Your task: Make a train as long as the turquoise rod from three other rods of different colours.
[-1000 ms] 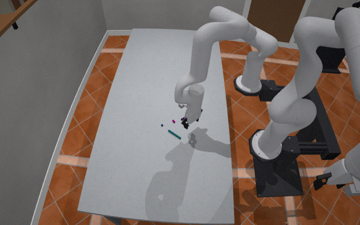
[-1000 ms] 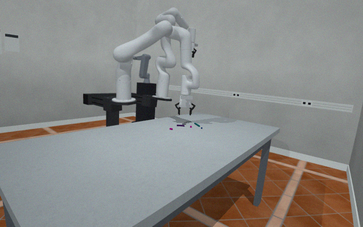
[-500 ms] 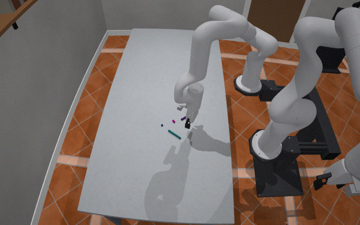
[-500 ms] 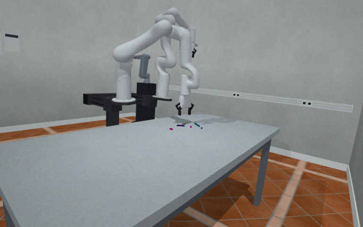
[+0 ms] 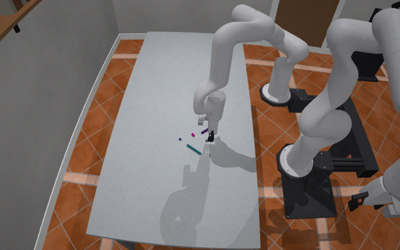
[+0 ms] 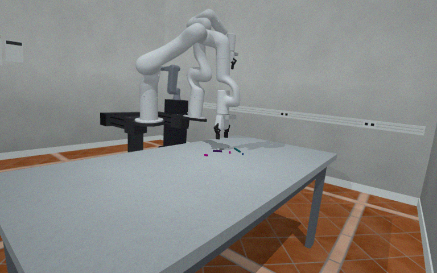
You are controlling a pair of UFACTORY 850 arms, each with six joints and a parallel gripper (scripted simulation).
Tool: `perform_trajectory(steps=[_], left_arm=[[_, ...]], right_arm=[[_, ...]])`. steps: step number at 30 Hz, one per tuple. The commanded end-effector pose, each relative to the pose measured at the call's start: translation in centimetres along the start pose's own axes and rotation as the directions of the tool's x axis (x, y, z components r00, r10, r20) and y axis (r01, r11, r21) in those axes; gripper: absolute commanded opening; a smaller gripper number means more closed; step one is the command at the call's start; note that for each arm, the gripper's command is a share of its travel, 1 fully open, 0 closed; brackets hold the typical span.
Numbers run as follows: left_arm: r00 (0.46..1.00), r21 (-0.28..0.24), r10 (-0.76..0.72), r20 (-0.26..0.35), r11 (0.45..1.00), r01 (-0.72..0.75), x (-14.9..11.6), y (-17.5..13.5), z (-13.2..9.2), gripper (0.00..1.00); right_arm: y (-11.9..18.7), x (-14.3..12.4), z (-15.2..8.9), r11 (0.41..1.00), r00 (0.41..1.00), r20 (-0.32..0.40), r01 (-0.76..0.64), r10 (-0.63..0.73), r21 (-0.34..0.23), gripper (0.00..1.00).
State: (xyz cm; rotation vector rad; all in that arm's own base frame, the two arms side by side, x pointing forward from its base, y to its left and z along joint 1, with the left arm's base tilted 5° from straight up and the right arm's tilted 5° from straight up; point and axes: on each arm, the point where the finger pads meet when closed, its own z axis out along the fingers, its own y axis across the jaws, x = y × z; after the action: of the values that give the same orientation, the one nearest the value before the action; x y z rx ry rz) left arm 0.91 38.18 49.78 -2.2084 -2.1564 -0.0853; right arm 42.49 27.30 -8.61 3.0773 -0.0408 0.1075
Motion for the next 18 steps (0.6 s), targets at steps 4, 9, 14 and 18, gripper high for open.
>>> perform_trajectory(steps=[4, 9, 14, 18], left_arm=[[1.000, 0.000, 0.000, -0.002, 1.000, 0.000, 0.0, 0.0, -0.1, 1.00], [1.000, 0.000, 0.000, -0.002, 1.000, 0.000, 0.0, 0.0, -0.1, 1.00], [1.000, 0.000, 0.000, -0.002, 1.000, 0.000, 0.0, 0.0, -0.1, 1.00], [1.000, 0.000, 0.000, -0.002, 1.000, 0.000, 0.0, 0.0, -0.1, 1.00]], right_arm=[[0.5, 0.4, -0.1, 0.973, 0.972, 0.043, 0.233, -0.232, -0.006, 1.00], [0.8, 0.5, -0.2, 0.936, 0.935, 0.043, 0.352, -0.352, -0.001, 1.00], [1.1, 0.7, -0.2, 0.881, 0.880, 0.042, 0.473, -0.473, 0.005, 1.00], [1.3, 0.8, -0.2, 0.840, 0.840, 0.042, 0.542, -0.542, 0.008, 1.00]])
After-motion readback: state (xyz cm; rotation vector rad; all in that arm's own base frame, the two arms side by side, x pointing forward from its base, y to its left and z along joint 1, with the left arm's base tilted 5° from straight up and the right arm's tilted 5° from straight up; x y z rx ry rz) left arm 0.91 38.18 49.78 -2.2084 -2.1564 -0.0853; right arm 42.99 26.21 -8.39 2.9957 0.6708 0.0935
